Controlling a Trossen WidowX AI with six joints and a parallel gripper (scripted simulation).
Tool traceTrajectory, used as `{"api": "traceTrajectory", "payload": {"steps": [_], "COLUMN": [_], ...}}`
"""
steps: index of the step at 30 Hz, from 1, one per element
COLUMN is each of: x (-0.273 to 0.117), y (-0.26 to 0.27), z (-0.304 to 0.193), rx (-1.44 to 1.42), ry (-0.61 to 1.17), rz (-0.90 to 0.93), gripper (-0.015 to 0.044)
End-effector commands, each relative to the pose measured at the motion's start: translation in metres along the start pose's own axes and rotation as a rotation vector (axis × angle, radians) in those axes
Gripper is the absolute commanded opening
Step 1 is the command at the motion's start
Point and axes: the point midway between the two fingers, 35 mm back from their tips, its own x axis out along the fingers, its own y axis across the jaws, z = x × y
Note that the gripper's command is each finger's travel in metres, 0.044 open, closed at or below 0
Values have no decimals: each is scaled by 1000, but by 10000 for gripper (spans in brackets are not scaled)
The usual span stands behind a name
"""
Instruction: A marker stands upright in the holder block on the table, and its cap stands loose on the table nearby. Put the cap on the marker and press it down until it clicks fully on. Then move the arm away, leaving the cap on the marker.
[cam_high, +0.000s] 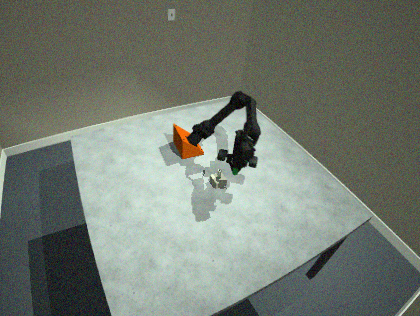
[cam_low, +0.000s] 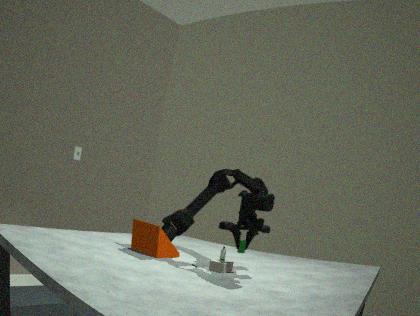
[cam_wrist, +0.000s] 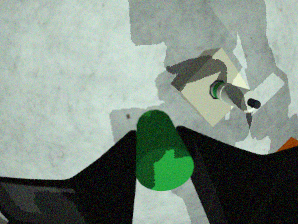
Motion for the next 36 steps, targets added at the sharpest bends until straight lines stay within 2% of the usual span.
{"api": "traceTrajectory", "payload": {"steps": [1, 23, 36], "x": [-7, -41, -31], "y": [-13, -75, -75], "z": [6, 20, 20], "rx": [0, -1, -2], "ry": [-4, 11, 12], "rz": [-8, -3, -3], "gripper": [0, 0, 0]}}
